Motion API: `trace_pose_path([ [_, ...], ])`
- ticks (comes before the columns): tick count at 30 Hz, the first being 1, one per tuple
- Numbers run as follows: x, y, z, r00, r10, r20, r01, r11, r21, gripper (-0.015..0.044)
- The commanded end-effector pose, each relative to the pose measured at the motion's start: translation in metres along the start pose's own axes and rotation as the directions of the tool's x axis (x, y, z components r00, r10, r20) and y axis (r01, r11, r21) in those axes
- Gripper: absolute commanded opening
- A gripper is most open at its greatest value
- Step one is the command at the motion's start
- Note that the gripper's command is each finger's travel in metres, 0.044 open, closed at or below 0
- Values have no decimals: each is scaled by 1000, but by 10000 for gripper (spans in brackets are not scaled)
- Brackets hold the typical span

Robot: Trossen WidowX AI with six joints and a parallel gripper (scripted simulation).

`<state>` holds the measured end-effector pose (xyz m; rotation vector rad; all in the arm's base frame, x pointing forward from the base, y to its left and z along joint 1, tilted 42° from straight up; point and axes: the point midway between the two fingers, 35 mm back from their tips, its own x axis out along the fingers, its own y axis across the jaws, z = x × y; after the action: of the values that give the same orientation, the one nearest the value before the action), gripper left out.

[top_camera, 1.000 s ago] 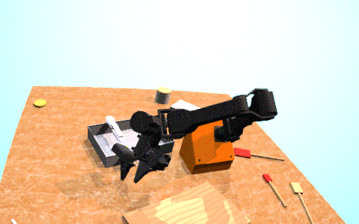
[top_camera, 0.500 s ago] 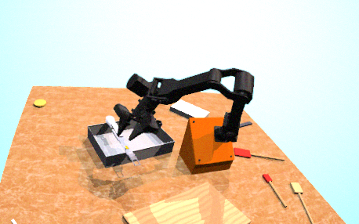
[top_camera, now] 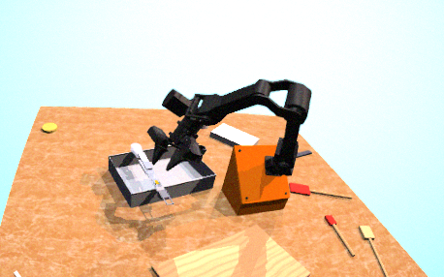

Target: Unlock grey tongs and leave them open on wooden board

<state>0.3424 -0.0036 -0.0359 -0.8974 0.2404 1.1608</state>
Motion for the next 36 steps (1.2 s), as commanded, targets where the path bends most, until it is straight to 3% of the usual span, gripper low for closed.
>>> trace_pose_path([
  [1,-2,1,3,1000,-3,6,3,1000,-5,260],
  [36,52,-1,1,1000,0,3,0,1000,-6,260],
])
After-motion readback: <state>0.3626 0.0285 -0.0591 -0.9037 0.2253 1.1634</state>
